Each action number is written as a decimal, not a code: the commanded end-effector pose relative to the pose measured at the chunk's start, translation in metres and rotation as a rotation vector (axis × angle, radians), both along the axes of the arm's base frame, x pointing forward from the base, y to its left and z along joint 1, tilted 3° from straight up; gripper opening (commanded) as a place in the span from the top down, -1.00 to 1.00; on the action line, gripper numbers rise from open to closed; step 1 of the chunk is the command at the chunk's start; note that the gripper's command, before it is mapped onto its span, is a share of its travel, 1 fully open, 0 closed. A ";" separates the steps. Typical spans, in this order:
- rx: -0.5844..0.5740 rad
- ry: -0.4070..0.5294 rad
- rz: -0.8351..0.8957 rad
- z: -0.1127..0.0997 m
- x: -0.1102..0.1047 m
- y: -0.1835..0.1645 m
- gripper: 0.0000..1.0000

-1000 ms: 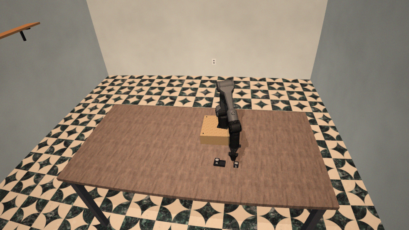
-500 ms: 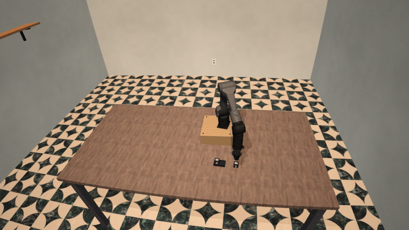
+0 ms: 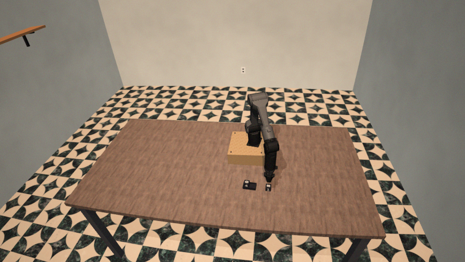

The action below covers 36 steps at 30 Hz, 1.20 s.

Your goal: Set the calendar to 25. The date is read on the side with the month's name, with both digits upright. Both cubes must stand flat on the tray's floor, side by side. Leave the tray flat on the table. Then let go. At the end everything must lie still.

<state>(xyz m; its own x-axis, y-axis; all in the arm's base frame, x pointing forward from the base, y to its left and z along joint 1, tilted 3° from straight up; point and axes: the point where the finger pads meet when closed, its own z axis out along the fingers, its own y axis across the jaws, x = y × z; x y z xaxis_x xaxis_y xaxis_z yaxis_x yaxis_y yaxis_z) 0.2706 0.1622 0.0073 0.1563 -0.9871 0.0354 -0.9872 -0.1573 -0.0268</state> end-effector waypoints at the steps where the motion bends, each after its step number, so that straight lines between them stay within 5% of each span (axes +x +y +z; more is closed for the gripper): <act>1: -0.001 0.000 0.000 0.000 0.000 0.000 -0.20; 36: -0.003 0.003 0.000 -0.022 0.000 -0.001 -0.20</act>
